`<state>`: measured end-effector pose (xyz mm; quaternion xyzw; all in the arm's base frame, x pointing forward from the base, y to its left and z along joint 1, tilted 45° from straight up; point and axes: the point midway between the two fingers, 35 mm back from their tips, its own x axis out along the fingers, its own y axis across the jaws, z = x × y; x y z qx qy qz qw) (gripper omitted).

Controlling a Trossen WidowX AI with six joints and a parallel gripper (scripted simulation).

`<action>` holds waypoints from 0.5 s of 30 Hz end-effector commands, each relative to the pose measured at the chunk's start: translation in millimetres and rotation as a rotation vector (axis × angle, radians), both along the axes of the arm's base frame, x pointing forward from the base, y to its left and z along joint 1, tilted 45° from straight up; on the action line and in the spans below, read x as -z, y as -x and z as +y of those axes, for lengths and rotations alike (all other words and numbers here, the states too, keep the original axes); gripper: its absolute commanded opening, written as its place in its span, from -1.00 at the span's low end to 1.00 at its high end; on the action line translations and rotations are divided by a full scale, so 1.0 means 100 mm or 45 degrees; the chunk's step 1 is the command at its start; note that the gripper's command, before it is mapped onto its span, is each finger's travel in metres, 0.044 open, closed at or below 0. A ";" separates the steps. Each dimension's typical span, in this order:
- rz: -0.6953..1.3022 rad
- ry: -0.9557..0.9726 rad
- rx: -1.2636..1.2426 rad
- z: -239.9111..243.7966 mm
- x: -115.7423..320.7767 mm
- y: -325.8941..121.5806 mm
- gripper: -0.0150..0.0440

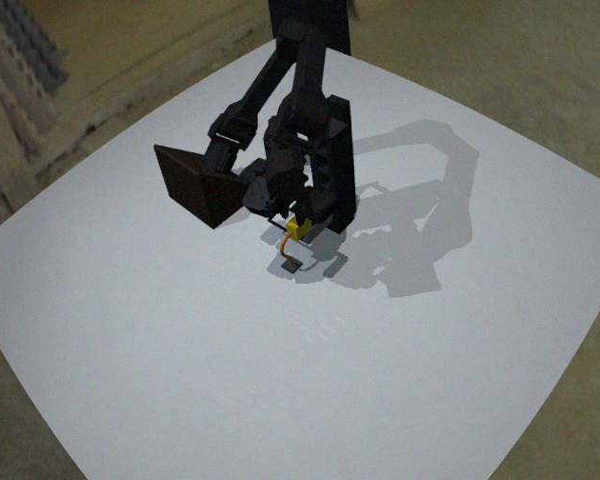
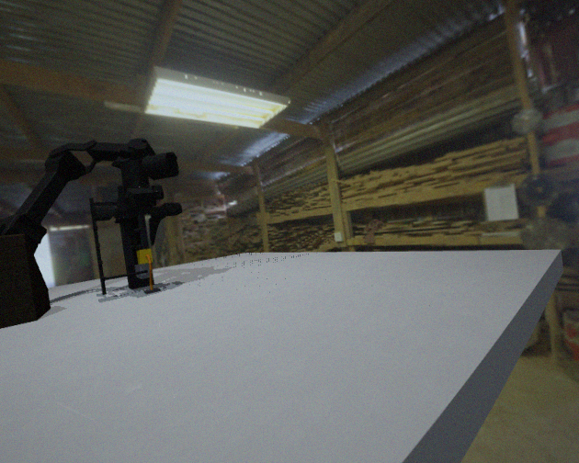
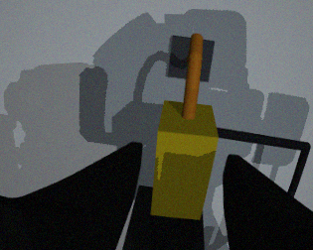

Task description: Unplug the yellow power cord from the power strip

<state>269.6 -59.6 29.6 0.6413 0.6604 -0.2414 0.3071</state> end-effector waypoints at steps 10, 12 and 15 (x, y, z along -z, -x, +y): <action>0.009 -0.009 0.002 0.09 -0.03 0.02 0.05; 0.009 -0.009 0.002 0.11 -0.01 0.02 0.05; 0.008 -0.009 0.002 0.14 0.02 0.02 0.05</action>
